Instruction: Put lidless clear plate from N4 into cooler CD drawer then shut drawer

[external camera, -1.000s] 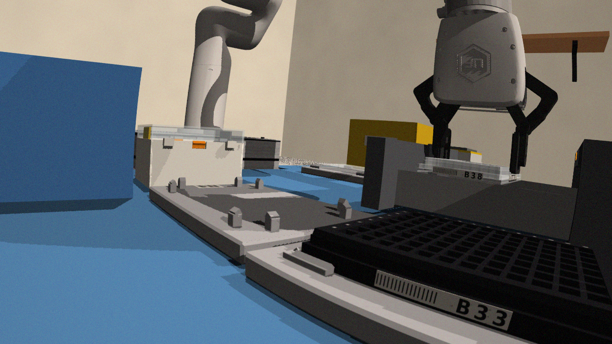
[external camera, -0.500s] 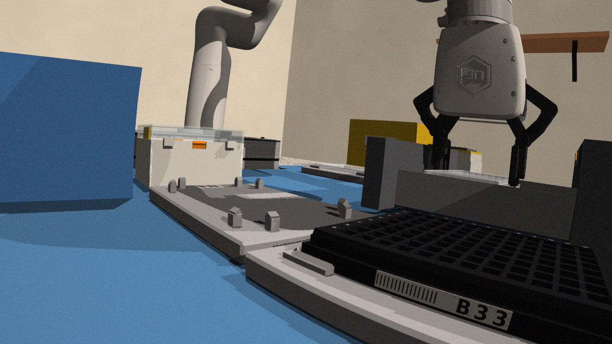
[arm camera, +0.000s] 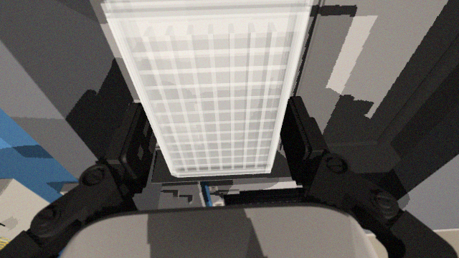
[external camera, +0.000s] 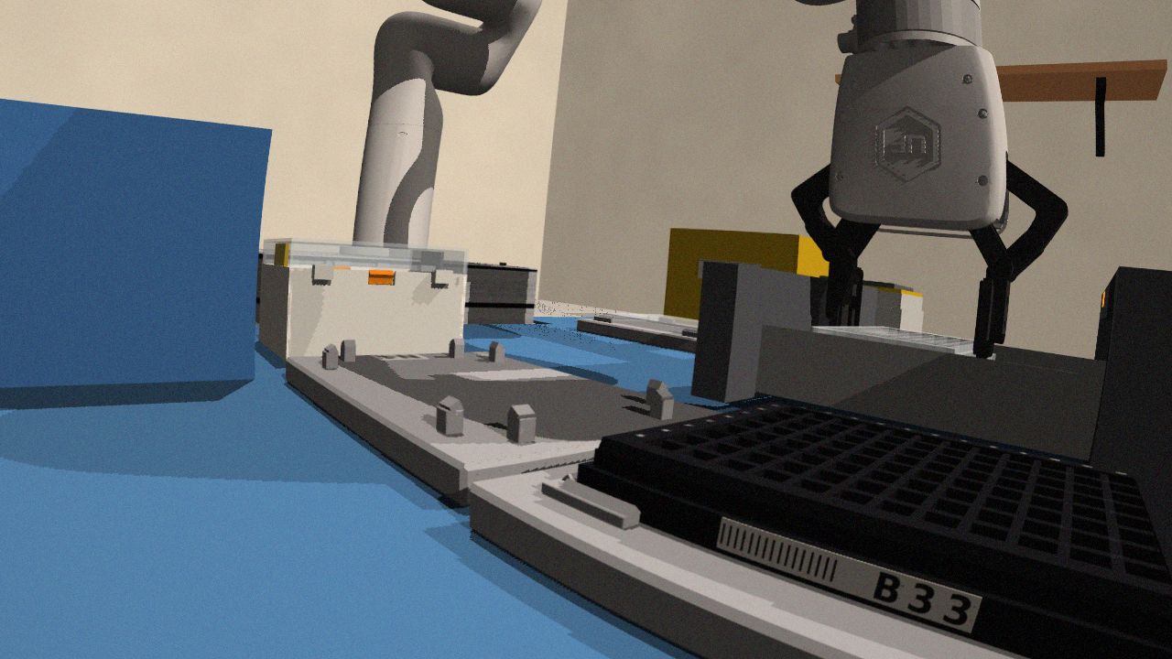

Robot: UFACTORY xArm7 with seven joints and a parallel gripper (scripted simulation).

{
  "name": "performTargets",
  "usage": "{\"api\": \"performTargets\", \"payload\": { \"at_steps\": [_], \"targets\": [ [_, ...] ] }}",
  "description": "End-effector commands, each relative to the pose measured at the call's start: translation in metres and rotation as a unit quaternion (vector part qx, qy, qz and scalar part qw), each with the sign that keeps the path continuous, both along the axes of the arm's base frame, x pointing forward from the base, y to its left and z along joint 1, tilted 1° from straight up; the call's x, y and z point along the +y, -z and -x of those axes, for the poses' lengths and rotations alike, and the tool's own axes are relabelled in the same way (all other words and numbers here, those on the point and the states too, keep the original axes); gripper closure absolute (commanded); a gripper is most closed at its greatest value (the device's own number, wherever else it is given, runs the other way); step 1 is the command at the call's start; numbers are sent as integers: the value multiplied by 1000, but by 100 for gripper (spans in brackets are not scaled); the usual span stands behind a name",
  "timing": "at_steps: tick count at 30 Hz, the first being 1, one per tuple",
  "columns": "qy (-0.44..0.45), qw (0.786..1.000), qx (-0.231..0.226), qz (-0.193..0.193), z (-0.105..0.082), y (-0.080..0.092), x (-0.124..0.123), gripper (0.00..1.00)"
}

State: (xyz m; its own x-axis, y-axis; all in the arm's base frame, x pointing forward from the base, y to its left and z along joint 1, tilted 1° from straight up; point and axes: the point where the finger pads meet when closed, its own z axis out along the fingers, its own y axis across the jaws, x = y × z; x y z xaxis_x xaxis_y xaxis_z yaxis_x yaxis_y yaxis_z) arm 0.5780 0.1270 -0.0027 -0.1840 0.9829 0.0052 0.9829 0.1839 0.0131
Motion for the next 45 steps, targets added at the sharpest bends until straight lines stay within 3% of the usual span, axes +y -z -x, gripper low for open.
{"api": "performTargets", "payload": {
  "at_steps": [1,30,45],
  "targets": [
    [0,1000,-3,-1,-2,-2,0,100],
    [0,1000,-3,-1,-2,-2,0,100],
    [0,1000,-3,-1,-2,6,0,100]
  ]
}}
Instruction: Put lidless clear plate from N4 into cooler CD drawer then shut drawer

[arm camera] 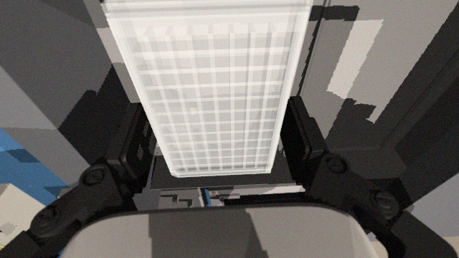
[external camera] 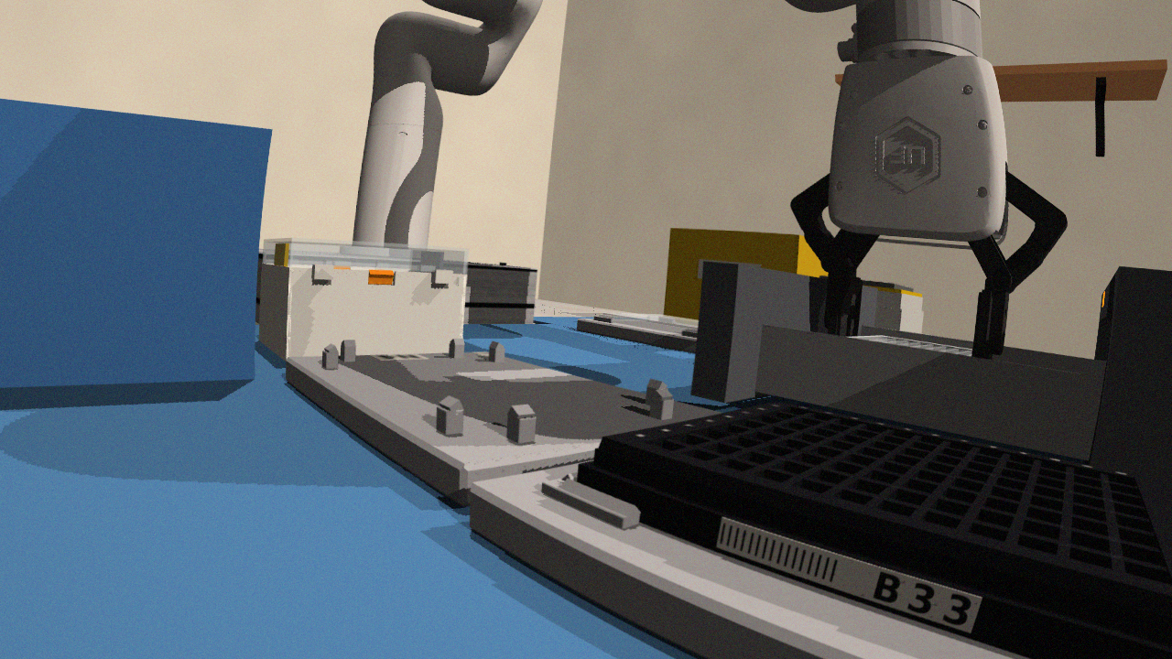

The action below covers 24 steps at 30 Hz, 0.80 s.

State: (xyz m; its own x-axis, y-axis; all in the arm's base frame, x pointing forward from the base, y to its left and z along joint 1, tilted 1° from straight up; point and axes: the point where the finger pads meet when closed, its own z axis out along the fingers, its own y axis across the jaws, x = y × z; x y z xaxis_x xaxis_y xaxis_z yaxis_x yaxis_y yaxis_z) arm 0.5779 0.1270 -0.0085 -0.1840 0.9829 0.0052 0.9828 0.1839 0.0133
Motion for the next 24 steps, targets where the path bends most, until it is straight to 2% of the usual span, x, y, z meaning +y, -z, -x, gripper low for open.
{"api": "performTargets", "payload": {
  "at_steps": [1,24],
  "targets": [
    [0,1000,-2,-1,-2,1,0,100],
    [0,1000,-2,-1,-2,7,0,100]
  ]
}}
